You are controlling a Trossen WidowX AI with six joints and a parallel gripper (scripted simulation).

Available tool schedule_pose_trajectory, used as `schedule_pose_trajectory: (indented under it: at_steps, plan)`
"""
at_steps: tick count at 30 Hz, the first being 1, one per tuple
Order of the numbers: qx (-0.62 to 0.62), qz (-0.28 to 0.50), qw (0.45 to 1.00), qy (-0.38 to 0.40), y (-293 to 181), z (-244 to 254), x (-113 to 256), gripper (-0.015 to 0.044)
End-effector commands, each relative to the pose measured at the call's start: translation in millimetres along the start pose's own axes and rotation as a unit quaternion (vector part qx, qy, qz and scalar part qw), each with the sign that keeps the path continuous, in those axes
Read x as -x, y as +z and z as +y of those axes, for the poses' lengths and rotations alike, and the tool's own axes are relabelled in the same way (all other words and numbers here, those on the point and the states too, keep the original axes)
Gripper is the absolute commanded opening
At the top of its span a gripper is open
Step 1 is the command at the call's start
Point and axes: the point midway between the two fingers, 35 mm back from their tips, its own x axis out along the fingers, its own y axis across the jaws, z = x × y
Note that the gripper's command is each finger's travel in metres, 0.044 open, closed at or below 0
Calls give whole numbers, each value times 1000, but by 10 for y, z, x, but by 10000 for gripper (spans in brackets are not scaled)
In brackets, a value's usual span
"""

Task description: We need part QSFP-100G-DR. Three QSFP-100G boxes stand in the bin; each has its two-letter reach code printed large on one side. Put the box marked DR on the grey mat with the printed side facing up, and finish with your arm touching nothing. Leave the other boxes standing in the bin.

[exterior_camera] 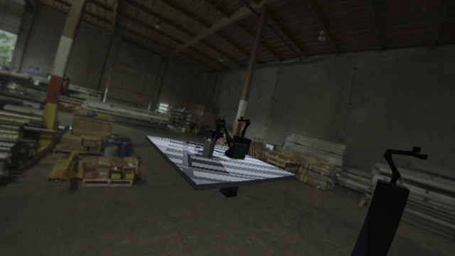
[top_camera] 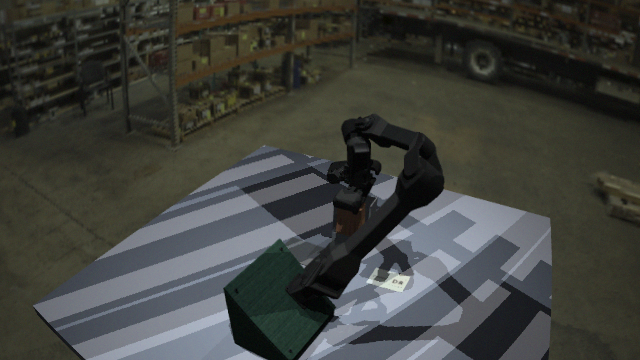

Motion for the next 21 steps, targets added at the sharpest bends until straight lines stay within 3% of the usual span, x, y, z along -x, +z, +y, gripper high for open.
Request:
schedule_pose_trajectory:
  at_steps: [1, 21]
  plan:
    - [1, 2, 1000, -2, -10, -70, -1, 158]
    - [0, 2, 1000, -1, -19, -366, -64, 158]
